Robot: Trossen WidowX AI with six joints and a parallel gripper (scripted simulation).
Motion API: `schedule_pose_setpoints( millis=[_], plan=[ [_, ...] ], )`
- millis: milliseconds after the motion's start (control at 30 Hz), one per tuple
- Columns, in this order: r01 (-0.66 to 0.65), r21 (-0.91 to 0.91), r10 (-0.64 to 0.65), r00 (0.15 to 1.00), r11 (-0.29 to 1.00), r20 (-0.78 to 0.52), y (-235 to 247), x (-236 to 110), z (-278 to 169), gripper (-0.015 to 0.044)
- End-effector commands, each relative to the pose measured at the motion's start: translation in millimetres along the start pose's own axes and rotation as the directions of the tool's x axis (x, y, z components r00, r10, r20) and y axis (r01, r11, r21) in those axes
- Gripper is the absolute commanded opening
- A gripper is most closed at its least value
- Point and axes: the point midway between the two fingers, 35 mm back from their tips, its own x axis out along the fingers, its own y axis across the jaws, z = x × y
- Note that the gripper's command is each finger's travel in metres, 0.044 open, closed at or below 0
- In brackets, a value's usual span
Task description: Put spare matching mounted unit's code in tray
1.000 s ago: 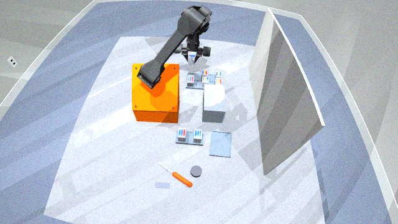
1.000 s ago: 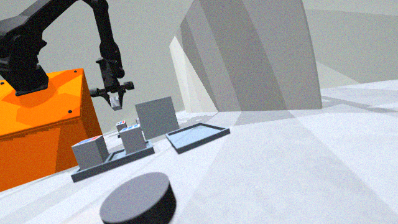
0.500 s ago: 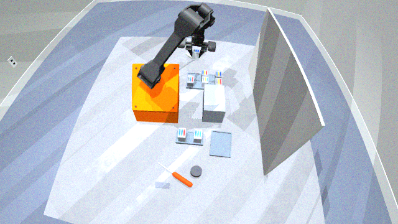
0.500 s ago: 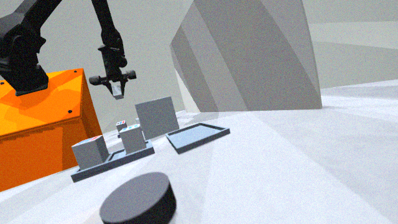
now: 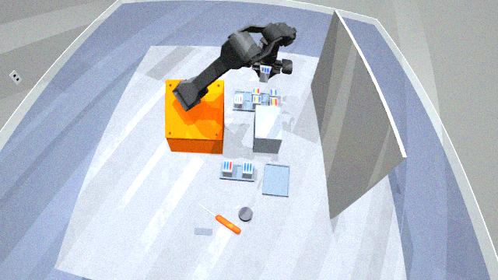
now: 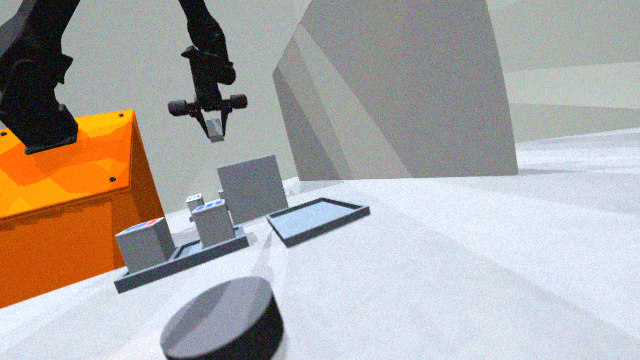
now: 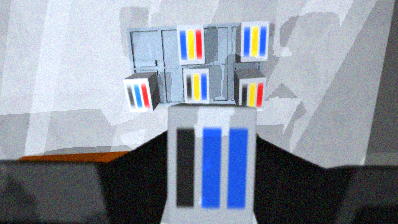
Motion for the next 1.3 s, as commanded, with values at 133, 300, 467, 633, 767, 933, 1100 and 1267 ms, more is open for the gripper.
schedule_pose_setpoints(
  millis=[133, 300, 467, 633, 767, 933, 1100, 1267],
  plan=[
    [0.017, 0.009, -0.017, 0.999, 1.0, 0.031, -34.6, -12.4, -41.4, 0.0],
    [0.028, 0.017, -0.028, 0.999, 0.999, 0.035, -54.8, -15.5, -73.2, 0.0],
    [0.037, 0.034, -0.038, 0.999, 0.999, 0.033, -71.0, -17.3, -109.5, 0.0],
    [0.049, 0.036, -0.05, 0.999, 0.998, 0.02, -84.6, -18.7, -148.0, 0.0],
    [0.059, 0.03, -0.059, 0.998, 0.998, 0.001, -93.1, -19.6, -180.8, 0.0],
    [0.065, 0.024, -0.064, 0.997, 0.998, -0.031, -99.0, -20.4, -223.8, 0.0],
    [0.064, 0.02, -0.063, 0.996, 0.998, -0.069, -99.0, -21.2, -268.2, 0.0],
    [0.057, 0.011, -0.055, 0.992, 0.998, -0.113, -94.0, -23.2, -312.3, 0.0]
  ],
)
